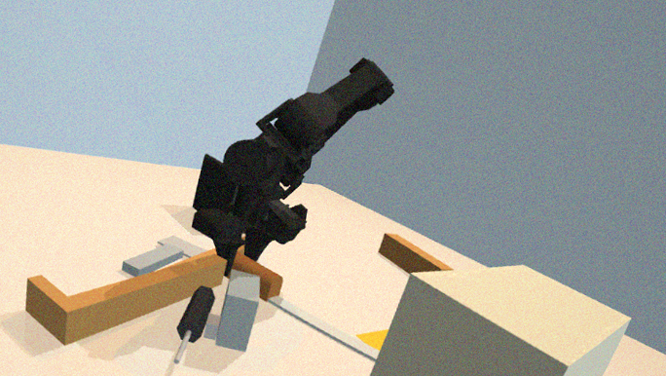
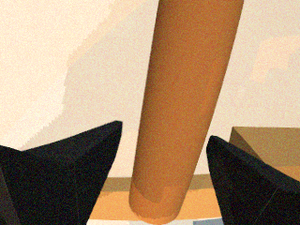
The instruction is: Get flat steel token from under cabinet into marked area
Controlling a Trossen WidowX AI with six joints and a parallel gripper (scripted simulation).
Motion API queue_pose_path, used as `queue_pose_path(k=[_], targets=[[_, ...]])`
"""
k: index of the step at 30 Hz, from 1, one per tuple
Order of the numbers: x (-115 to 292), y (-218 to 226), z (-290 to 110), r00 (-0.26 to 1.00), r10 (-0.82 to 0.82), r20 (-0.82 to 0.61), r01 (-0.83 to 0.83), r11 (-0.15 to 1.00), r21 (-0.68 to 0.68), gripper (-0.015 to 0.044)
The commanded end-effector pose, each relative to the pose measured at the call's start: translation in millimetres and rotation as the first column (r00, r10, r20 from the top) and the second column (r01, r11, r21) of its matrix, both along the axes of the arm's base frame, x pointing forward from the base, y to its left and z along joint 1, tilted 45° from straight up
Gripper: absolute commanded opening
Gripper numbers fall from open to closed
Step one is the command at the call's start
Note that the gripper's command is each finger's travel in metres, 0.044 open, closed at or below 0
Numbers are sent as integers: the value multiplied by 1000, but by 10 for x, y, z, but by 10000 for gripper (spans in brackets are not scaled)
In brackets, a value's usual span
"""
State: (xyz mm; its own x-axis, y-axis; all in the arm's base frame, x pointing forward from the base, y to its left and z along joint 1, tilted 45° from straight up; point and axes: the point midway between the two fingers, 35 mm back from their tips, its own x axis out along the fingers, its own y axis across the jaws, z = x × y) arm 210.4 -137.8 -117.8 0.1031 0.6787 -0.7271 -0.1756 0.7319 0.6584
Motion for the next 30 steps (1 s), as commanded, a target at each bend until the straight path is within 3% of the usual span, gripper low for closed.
queue_pose_path(k=[1,18,23,30], targets=[[1,-1,2,1000,0,0,0,1000,0,230],[1,-1,2,1000,0,0,0,1000,0,116],[-1,-1,1,1000,0,0,0,1000,0,0],[75,-1,15,1000,0,0,0,1000,0,0]])
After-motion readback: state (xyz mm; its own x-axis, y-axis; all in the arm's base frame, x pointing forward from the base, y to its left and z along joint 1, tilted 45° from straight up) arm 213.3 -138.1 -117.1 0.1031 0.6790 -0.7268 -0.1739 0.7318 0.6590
